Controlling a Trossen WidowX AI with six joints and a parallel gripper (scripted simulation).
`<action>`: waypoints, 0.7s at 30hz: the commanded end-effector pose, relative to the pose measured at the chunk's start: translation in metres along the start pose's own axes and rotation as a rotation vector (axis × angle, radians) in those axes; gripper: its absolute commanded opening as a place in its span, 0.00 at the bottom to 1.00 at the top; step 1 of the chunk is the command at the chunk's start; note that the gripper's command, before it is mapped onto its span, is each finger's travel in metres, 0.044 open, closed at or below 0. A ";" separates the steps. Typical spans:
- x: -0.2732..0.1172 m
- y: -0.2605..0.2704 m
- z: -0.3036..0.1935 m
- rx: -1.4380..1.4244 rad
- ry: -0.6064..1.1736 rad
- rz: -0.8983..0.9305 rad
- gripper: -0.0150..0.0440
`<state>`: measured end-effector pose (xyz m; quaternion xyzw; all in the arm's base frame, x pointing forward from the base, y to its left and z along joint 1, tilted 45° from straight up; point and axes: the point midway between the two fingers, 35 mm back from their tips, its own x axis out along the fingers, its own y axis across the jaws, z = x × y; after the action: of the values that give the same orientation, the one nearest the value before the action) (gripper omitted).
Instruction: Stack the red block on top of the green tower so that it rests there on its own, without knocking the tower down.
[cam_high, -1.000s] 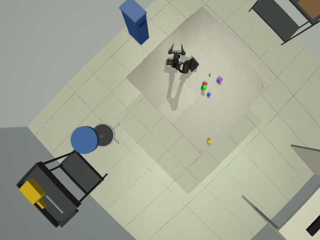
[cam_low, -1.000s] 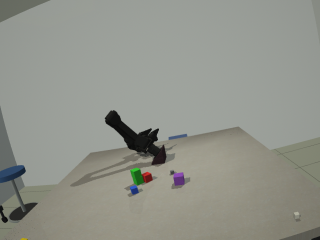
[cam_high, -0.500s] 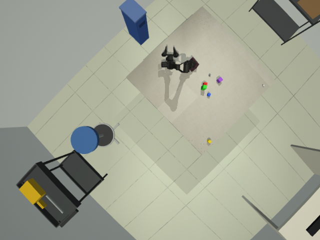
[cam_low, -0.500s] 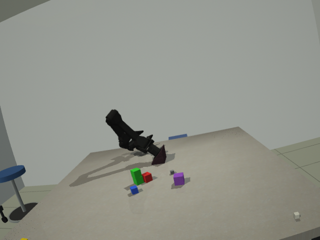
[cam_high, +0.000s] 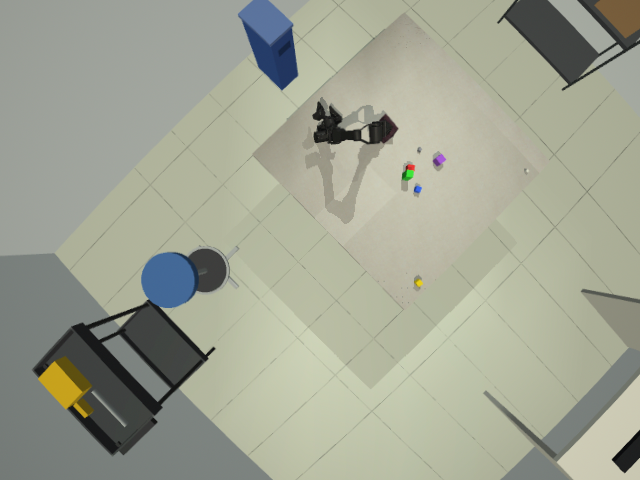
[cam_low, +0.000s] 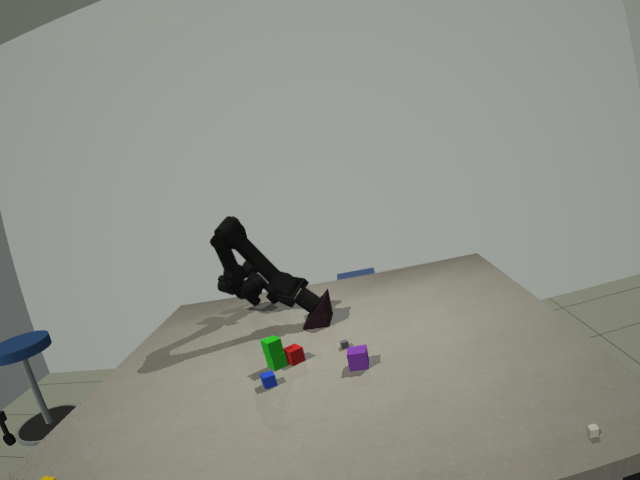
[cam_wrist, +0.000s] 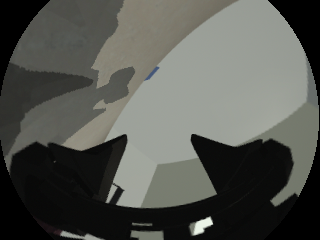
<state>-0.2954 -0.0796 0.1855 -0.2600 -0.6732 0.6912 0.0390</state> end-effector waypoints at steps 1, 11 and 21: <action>-0.010 -0.014 0.017 0.099 -0.080 0.001 1.00; -0.047 -0.052 0.061 0.375 -0.309 0.039 1.00; -0.107 -0.077 0.103 0.562 -0.561 0.129 1.00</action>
<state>-0.2774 -0.1938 0.2771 -0.0989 -0.4483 0.8834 -0.0941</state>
